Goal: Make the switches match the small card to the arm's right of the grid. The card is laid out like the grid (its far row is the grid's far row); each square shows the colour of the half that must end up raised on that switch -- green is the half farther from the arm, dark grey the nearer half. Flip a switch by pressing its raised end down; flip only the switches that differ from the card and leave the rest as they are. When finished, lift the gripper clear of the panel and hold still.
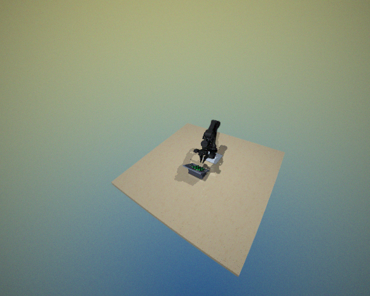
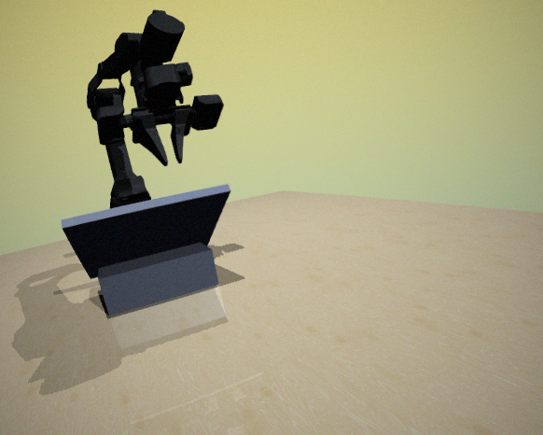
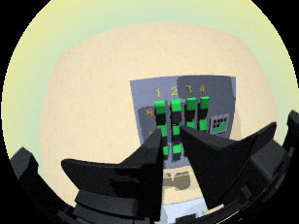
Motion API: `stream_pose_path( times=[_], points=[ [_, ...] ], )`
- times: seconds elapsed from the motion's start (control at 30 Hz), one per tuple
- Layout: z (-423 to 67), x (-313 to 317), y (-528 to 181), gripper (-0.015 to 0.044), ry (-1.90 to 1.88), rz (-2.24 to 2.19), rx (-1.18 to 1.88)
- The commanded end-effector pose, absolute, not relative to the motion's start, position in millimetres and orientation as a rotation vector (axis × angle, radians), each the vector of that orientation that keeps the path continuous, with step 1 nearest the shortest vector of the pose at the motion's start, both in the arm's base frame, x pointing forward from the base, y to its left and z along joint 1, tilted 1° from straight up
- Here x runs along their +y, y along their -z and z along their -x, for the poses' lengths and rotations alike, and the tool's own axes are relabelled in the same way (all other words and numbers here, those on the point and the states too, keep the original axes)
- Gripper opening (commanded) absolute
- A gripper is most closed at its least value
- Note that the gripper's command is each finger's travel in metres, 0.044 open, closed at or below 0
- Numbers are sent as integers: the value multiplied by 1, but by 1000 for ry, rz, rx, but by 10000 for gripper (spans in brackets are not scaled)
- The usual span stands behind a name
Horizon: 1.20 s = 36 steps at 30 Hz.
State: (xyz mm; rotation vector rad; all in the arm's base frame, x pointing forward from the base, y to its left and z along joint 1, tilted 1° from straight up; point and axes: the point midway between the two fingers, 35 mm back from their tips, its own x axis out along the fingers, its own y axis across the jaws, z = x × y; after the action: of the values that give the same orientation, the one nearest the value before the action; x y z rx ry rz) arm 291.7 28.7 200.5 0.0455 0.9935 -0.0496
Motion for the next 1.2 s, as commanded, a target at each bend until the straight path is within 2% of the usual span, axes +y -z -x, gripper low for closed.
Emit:
stream_pose_path(
  times=[0.0,0.13,1.17],
  points=[
    [-298,31,-198,0,61,-54,976],
    [-317,30,-172,0,60,-54,999],
    [-330,30,-153,0,60,-54,998]
  ],
)
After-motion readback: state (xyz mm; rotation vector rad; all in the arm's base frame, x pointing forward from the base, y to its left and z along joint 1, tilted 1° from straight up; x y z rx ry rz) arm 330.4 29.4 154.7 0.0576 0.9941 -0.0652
